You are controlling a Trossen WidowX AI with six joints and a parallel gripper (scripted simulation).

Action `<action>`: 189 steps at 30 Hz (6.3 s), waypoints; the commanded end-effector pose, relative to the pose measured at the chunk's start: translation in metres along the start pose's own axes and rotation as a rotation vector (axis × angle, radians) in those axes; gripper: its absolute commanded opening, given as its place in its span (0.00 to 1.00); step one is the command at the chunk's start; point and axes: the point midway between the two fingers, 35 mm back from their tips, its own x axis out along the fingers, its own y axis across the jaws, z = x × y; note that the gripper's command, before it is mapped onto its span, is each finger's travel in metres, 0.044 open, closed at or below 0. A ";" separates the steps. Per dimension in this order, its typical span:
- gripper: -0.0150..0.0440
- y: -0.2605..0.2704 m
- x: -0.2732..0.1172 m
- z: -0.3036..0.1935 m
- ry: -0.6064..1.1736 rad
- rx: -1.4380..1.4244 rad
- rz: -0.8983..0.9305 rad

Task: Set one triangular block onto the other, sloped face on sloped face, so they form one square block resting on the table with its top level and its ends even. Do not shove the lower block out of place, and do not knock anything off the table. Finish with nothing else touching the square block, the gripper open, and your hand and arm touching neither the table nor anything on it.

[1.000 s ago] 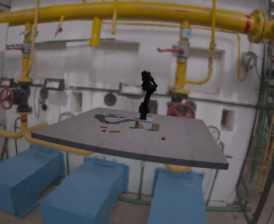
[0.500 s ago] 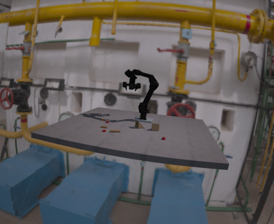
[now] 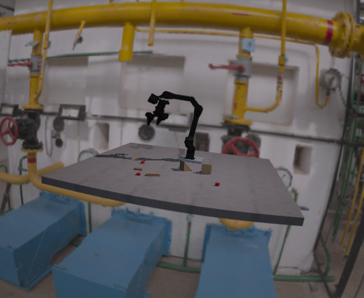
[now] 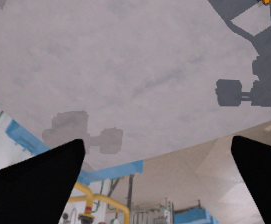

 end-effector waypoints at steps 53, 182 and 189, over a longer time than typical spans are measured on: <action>1.00 -0.080 -0.120 0.540 -0.495 -2.037 -0.264; 0.34 0.012 -0.043 0.532 0.279 -1.554 -1.297; 0.65 0.012 -0.043 0.532 0.279 -1.554 -1.297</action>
